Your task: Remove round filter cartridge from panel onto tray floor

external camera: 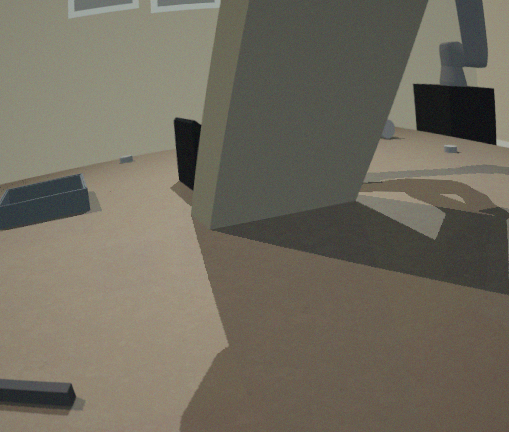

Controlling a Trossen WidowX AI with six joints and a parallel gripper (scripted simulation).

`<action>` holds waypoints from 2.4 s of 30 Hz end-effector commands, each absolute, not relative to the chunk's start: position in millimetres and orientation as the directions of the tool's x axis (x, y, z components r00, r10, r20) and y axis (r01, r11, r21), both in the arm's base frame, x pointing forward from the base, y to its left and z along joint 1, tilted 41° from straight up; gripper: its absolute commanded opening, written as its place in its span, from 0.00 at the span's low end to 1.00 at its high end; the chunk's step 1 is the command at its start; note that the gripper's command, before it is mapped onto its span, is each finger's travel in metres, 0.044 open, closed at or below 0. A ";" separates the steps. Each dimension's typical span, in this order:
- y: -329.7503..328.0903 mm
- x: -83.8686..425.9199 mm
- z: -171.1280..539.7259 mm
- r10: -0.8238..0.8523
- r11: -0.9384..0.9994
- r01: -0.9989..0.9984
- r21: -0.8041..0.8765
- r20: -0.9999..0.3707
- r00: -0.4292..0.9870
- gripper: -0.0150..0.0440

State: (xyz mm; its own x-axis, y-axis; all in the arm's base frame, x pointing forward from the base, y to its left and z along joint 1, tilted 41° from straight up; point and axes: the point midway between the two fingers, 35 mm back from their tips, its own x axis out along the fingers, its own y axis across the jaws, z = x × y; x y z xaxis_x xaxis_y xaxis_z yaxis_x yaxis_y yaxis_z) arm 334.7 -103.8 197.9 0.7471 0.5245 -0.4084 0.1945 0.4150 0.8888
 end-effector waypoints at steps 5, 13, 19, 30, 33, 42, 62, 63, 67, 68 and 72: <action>-102.8 336.5 196.1 0.522 0.415 0.199 0.888 -0.411 0.747 0.41; -102.8 336.2 195.6 0.522 0.415 0.199 0.888 -0.411 0.747 0.41; -100.9 338.8 194.3 0.522 0.415 0.199 0.888 -0.411 0.748 0.41; -97.5 343.7 191.7 0.522 0.415 0.198 0.888 -0.411 0.748 0.41; -97.1 344.3 191.3 0.522 0.415 0.198 0.888 -0.411 0.748 0.41; -95.5 346.5 190.2 0.522 0.415 0.198 0.888 -0.411 0.748 0.41; -97.2 345.9 191.7 0.520 0.409 0.193 0.892 -0.402 0.753 0.34; -97.2 345.9 191.7 0.520 0.409 0.193 0.892 -0.402 0.753 0.33; -97.2 345.9 191.7 0.520 0.409 0.193 0.892 -0.402 0.753 0.25; -97.2 345.9 191.7 0.520 0.409 0.193 0.892 -0.402 0.753 0.25; -95.5 347.5 190.3 0.521 0.361 0.237 0.902 -0.406 0.751 0.25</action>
